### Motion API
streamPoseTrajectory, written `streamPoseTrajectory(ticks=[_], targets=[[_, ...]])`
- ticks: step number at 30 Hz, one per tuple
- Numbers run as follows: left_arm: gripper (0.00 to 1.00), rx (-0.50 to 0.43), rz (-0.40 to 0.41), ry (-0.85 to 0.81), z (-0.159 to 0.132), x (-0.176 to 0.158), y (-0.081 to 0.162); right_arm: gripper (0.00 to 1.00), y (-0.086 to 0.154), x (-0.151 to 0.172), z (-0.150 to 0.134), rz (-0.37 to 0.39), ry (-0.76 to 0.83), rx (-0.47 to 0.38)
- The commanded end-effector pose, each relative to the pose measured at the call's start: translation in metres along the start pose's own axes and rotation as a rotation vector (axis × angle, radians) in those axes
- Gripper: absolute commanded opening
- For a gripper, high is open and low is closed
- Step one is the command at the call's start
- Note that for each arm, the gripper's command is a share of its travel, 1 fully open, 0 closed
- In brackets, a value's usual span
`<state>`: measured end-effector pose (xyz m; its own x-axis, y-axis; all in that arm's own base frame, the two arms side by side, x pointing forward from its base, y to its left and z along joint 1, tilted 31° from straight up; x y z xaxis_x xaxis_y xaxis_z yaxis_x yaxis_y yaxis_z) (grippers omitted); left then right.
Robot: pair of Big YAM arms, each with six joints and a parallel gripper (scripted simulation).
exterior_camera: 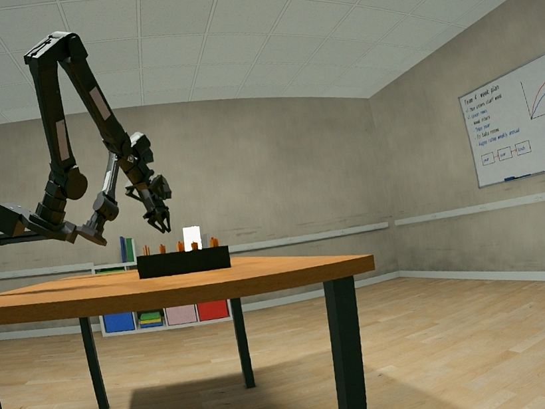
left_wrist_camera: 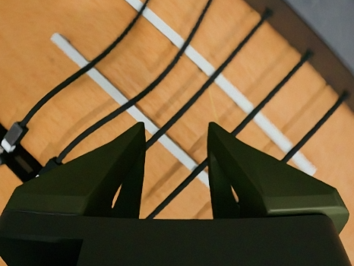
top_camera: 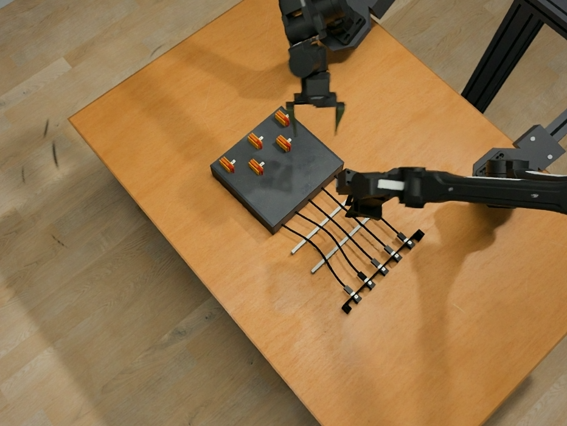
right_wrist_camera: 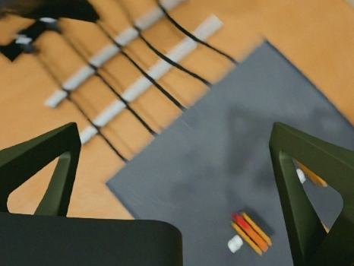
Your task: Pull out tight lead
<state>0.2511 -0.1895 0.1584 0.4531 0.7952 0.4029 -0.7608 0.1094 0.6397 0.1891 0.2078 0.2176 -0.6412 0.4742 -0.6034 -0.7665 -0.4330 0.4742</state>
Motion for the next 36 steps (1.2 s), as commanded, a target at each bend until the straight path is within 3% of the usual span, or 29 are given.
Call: streamPoseTrajectory(ticks=[1,4,13,17,18,25,36], targets=[[0.32,0.092,-0.023,-0.218,0.015,0.005,-0.024,1.00,-0.022,-0.016,-0.029,-0.072,-0.124,0.069],[0.32,0.114,-0.032,-0.262,0.015,0.006,-0.028,1.00,-0.025,-0.027,-0.024,-0.102,-0.156,0.060],[0.32,0.347,-0.118,-0.602,0.015,0.005,-0.081,1.00,-0.041,-0.062,-0.104,-0.295,-0.382,0.205],[0.32,0.416,-0.147,-0.709,0.016,-0.002,-0.097,1.00,-0.043,-0.083,-0.121,-0.381,-0.457,0.224],[0.32,0.435,-0.150,-0.729,0.015,-0.002,-0.102,1.00,-0.041,-0.077,-0.136,-0.386,-0.471,0.256],[0.32,0.470,-0.141,-0.720,0.015,0.000,-0.110,1.00,-0.042,-0.092,-0.140,-0.433,-0.487,0.261],[0.32,0.457,-0.140,-0.720,0.010,0.000,-0.121,1.00,-0.042,-0.088,-0.139,-0.415,-0.475,0.266]])
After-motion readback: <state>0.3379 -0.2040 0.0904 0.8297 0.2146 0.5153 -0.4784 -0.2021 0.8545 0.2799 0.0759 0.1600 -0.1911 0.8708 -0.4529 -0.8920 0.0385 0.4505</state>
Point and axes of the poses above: on each arm, the point where the finger pads meet when closed, its own y axis back along the fingers, its own x axis across the jaws, z = x × y, the point moved 10 cm from there along y, back along the fingers, and after that the axes turned 12 degrees about y, right-handed, at the moved point
